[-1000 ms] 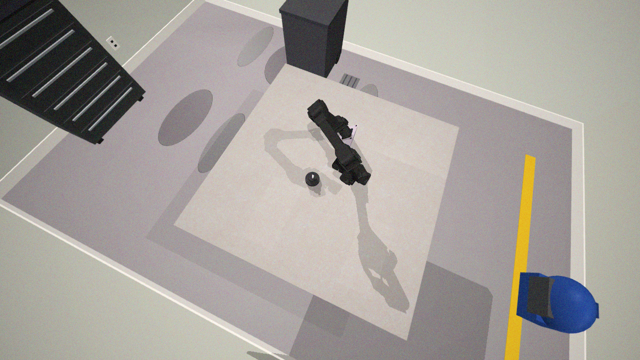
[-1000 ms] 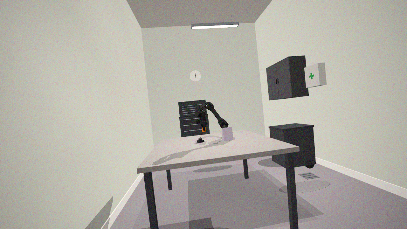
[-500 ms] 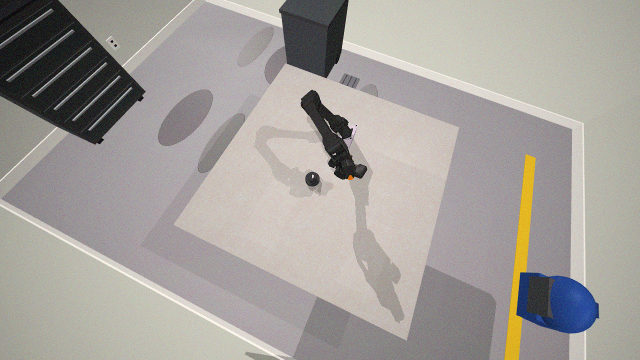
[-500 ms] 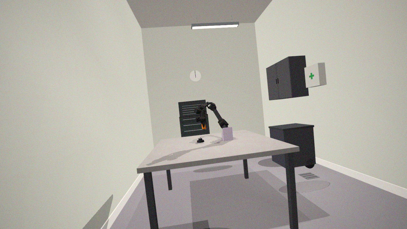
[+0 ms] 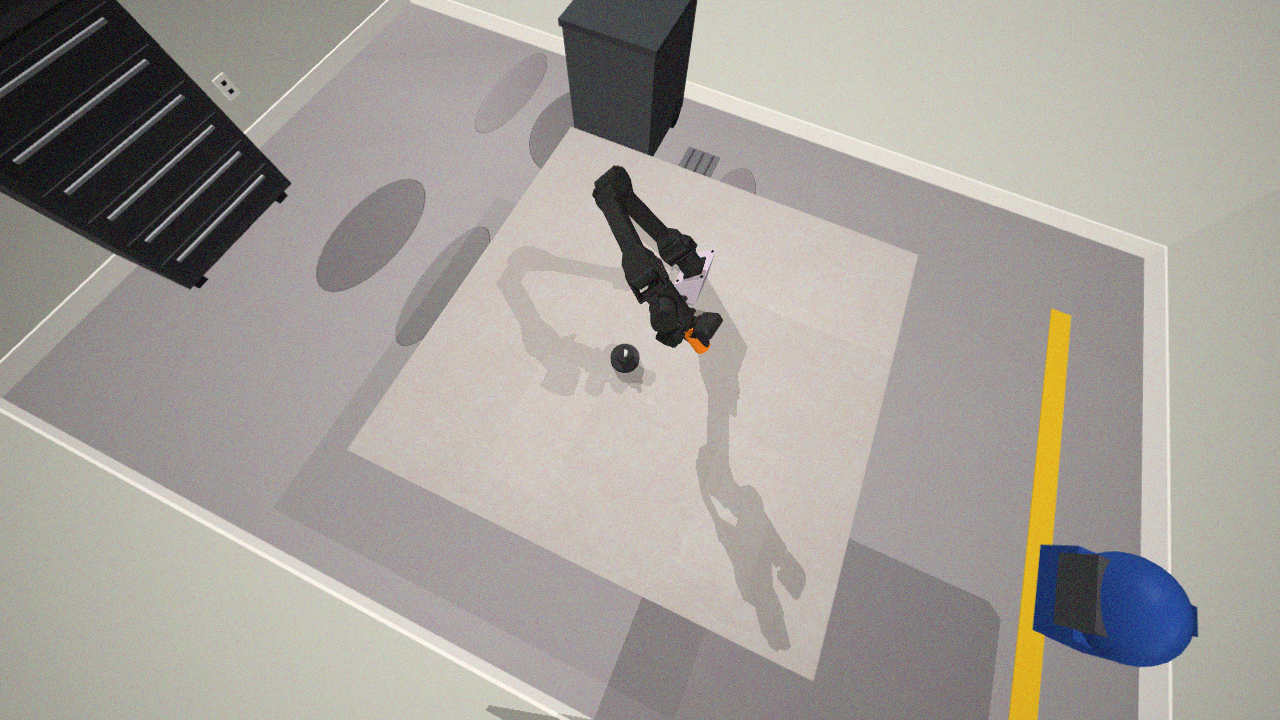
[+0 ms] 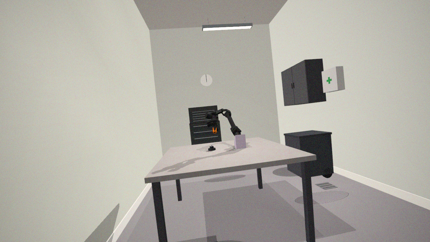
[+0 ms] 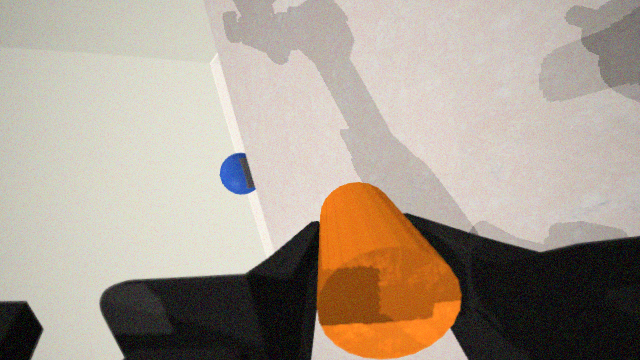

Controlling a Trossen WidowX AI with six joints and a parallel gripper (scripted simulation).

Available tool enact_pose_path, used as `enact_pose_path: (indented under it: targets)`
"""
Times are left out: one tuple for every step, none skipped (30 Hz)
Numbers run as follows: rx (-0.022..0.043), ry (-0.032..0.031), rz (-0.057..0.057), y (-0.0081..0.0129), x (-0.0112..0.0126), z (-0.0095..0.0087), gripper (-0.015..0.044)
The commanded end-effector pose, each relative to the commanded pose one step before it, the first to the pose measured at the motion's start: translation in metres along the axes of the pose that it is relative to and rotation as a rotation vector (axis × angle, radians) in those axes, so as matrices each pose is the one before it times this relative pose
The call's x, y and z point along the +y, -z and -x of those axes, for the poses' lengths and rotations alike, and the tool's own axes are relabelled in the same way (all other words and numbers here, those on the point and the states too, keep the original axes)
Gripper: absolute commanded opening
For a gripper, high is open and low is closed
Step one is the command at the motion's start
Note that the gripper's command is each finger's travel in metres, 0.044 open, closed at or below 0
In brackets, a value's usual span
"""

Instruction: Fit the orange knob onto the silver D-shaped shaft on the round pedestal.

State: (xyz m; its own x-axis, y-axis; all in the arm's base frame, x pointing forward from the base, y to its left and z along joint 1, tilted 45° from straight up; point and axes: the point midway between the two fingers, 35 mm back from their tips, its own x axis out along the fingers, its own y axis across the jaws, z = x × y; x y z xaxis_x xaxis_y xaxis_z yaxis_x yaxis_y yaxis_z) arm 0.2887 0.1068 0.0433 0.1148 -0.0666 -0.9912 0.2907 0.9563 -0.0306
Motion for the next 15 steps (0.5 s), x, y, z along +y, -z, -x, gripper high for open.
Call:
enact_pose_path:
  targets:
    - [-0.00708, -0.12654, 0.0113, -0.00063, 0.00573, 0.01358, 0.0000]
    - [-0.00081, -0.02833, 0.0009, -0.00013, 0.00125, 0.00275, 0.0000]
    - [-0.00130, -0.02818, 0.0013, -0.00014, 0.00132, 0.00279, 0.0000]
    - [-0.00135, -0.02207, 0.0013, -0.00012, 0.00110, 0.00222, 0.0000]
    - [-0.00097, -0.01343, 0.0010, -0.00007, 0.00070, 0.00136, 0.0000]
    - [-0.00035, -0.00449, 0.0003, -0.00003, 0.00024, 0.00046, 0.0000]
    - [0.00000, 0.00000, 0.0000, 0.00000, 0.00000, 0.00000, 0.0000]
    - [0.00000, 0.00000, 0.0000, 0.00000, 0.00000, 0.00000, 0.0000]
    - [0.00000, 0.00000, 0.0000, 0.00000, 0.00000, 0.00000, 0.0000]
    - [0.00000, 0.00000, 0.0000, 0.00000, 0.00000, 0.00000, 0.0000]
    - [0.00000, 0.00000, 0.0000, 0.00000, 0.00000, 0.00000, 0.0000]
    - [0.00010, -0.00336, -0.0001, 0.00000, -0.00013, -0.00002, 0.0000]
    - [0.00017, -0.00712, -0.0001, 0.00000, -0.00026, -0.00003, 0.0000]
    - [0.00013, -0.00873, -0.0001, 0.00000, -0.00032, -0.00003, 0.0000]
    - [0.00006, -0.01120, 0.0000, 0.00000, -0.00041, -0.00002, 0.0000]
